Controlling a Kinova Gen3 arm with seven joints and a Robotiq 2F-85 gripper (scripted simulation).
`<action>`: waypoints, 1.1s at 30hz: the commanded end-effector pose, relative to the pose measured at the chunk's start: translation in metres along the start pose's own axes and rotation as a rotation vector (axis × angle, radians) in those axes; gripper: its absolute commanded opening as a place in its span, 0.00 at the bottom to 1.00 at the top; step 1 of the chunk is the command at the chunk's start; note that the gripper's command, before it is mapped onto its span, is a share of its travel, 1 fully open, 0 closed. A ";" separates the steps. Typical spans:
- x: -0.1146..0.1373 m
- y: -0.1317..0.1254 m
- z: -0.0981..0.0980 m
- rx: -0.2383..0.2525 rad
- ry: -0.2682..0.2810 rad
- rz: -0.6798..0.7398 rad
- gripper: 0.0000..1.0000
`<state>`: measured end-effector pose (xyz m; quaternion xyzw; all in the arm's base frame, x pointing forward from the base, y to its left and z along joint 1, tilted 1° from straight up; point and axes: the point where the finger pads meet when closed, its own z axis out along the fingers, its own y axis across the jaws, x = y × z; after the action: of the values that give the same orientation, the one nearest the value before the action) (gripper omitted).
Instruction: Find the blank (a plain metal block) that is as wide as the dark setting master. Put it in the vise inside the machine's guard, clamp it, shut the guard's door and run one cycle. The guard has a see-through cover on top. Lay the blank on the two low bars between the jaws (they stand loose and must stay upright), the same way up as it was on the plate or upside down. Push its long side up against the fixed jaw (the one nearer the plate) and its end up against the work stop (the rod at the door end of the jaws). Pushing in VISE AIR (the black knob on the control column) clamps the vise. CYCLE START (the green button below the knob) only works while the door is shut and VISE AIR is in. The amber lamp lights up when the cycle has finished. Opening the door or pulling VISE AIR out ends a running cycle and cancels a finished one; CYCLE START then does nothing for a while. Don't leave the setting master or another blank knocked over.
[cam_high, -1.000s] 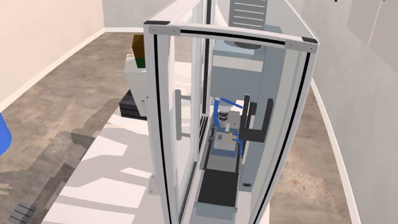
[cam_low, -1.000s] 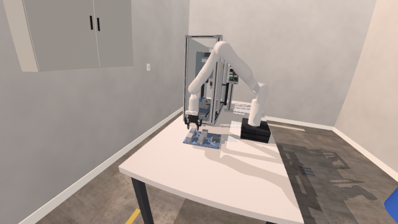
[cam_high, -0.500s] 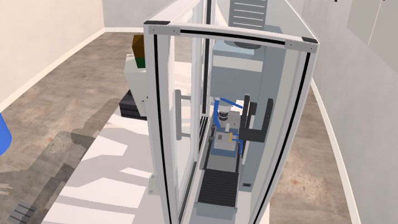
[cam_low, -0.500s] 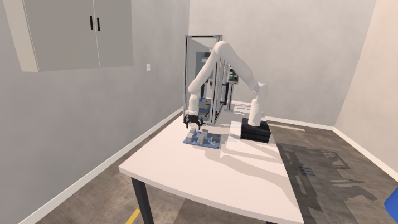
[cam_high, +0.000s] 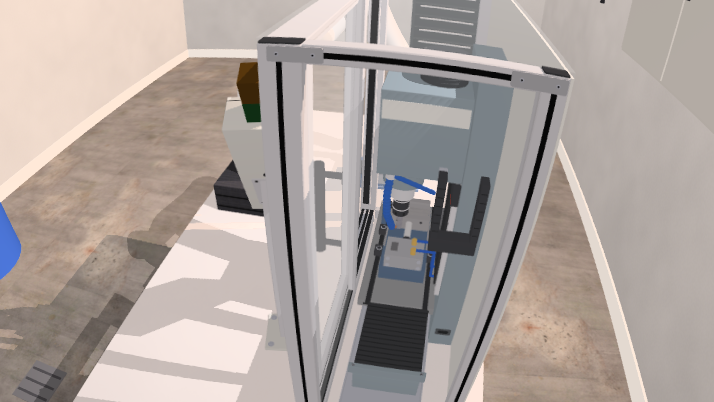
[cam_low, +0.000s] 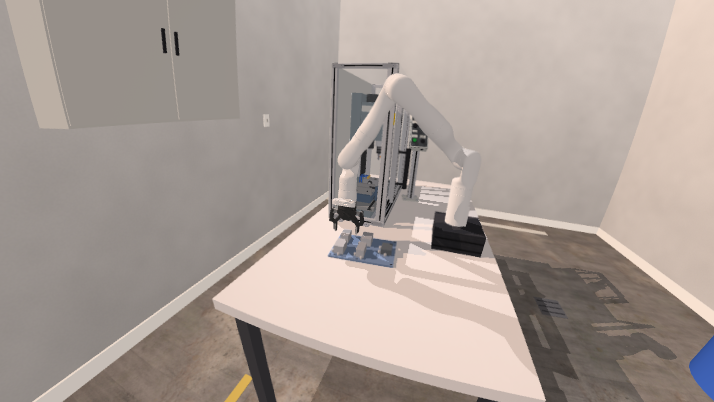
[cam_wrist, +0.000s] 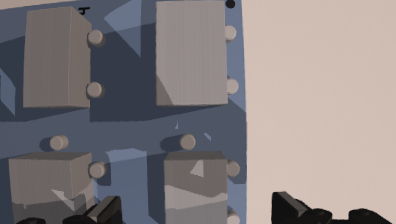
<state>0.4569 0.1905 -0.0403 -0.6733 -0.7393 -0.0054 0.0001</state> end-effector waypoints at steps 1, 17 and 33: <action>0.000 0.001 -0.001 -0.002 0.001 0.000 1.00; 0.000 0.001 -0.041 -0.002 0.001 0.000 1.00; 0.000 0.001 -0.072 -0.002 0.001 0.000 1.00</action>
<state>0.4564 0.1900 0.0172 -0.6734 -0.7393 -0.0053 0.0001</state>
